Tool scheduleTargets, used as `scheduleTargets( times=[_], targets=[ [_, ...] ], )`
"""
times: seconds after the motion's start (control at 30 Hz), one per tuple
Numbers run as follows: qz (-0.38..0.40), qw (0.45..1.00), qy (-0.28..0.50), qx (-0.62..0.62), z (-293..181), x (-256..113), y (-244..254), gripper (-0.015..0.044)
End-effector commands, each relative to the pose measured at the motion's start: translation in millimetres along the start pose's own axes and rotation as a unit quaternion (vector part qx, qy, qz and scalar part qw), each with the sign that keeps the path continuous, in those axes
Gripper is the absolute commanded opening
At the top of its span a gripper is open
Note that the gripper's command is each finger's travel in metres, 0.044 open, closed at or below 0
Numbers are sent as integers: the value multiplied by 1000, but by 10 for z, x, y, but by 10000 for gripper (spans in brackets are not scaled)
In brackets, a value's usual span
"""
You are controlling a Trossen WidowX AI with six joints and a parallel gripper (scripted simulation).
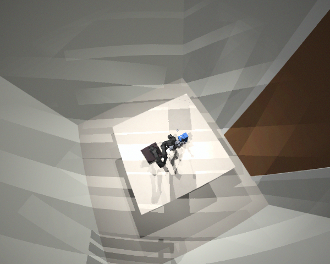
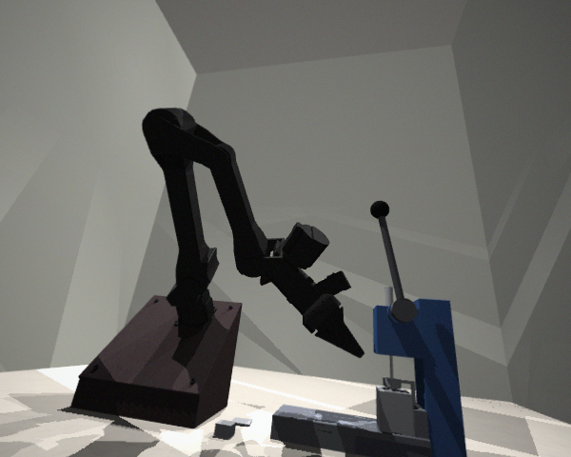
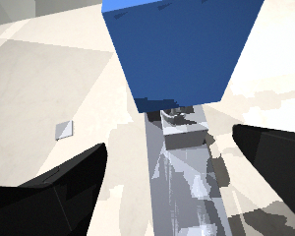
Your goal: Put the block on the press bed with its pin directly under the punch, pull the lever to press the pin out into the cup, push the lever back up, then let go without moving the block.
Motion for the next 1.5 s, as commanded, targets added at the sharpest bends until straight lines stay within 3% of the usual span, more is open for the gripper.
scheduleTargets(
  times=[0.0,0.17,0.47,0.8,1.47],
  targets=[
    [19,1000,4,7,488,-58,35,440],
    [35,999,16,6,1010,-321,7,440],
    [25,999,34,4,1434,-735,-160,440],
    [-22,999,34,-10,1878,-1736,-779,440],
    [-22,999,35,-11,1871,-1521,-800,440]
  ],
)
Point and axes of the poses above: the point midway between the two fingers, 35 mm back from their tips, its own x axis out along the fingers, its own y axis across the jaws, z = x × y, the point moved 5 cm from there along -x, back along the fingers, and after that the axes turned 4 degrees about -x, right-handed, at the moved point
